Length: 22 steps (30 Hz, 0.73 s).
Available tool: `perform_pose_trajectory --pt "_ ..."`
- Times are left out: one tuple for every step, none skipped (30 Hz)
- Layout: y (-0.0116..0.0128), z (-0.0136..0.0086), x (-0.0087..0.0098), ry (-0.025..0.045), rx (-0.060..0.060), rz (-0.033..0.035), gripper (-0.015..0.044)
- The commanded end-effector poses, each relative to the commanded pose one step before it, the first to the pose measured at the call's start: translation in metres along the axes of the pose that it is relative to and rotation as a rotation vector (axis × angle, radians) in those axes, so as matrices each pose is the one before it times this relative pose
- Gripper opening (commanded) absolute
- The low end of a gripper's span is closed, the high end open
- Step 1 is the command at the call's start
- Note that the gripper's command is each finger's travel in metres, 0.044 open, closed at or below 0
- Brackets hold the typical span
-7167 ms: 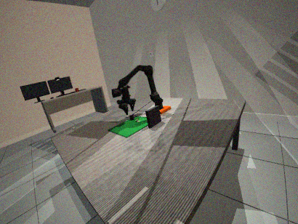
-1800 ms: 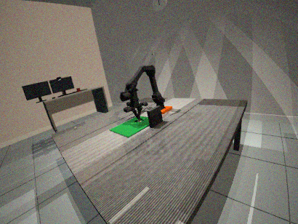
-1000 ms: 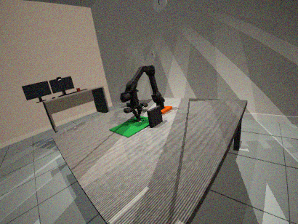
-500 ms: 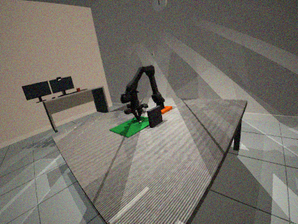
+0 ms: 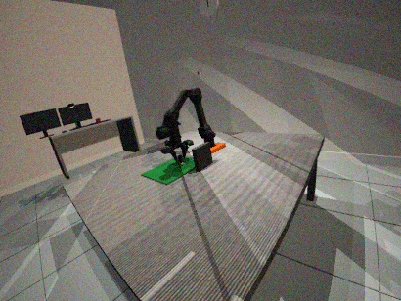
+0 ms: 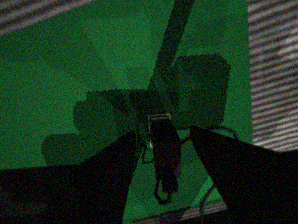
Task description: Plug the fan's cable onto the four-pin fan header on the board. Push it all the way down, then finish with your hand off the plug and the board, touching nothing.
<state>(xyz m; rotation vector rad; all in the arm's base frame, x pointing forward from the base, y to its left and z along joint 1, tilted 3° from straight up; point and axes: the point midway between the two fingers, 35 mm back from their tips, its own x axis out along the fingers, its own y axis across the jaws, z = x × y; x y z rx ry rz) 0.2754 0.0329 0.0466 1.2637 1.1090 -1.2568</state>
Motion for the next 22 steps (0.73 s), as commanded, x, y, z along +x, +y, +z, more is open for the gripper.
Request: perform_pose_trajectory --pt "0.00099 -0.00027 -0.00899 -0.00021 -0.0008 0.00178 0.026" --pt "0.00052 -0.00018 -0.01108 -0.00057 -0.001 0.00045 0.026" --pt "-0.00005 -0.00004 -0.01458 -0.00076 -0.0013 0.00052 0.026" --pt "-0.00061 0.00012 -0.01132 -0.00059 -0.001 0.00035 0.026" --pt "-0.00061 0.00014 -0.00683 -0.00036 -0.0006 0.00018 0.026" --pt "-0.00024 0.00006 -0.00228 -0.00012 -0.0002 0.00006 0.026" --pt "0.0 0.0 0.0 0.0 0.0 0.0 0.026" --pt "0.0 0.0 0.0 0.0 0.0 0.0 0.026" --pt "0.0 0.0 0.0 0.0 0.0 0.0 0.026" --pt "0.00013 0.00201 0.0 -0.00013 0.0 -0.00002 0.026" --pt "0.00029 0.00601 0.0 -0.0004 0.0 -0.00006 0.026" --pt "0.00019 0.00998 -0.00001 -0.0007 0.0 -0.00009 0.026" --pt "-0.00029 0.01265 -0.00001 -0.00096 0.0 -0.0001 0.026" --pt "-0.00089 0.01263 -0.00001 -0.00104 0.0 -0.00009 0.026" --pt "-0.00148 0.01248 -0.00001 -0.00112 0.0 -0.00009 0.026" --pt "-0.00205 0.01232 -0.00001 -0.00121 0.0 -0.0001 0.026" --pt "-0.00262 0.01212 -0.00001 -0.00129 -0.0001 -0.00012 0.026" --pt "-0.00316 0.0119 -0.00001 -0.00138 -0.0001 -0.00014 0.026" --pt "-0.00367 0.01158 -0.00001 -0.00145 -0.0001 -0.00017 0.026" --pt "-0.00324 0.00889 0.0 -0.0012 0.0 -0.00016 0.026" --pt "-0.00209 0.00525 0.0 -0.00074 0.0 -0.00011 0.026" --pt "-0.00072 0.00174 0.0 -0.00025 0.0 -0.00004 0.026"
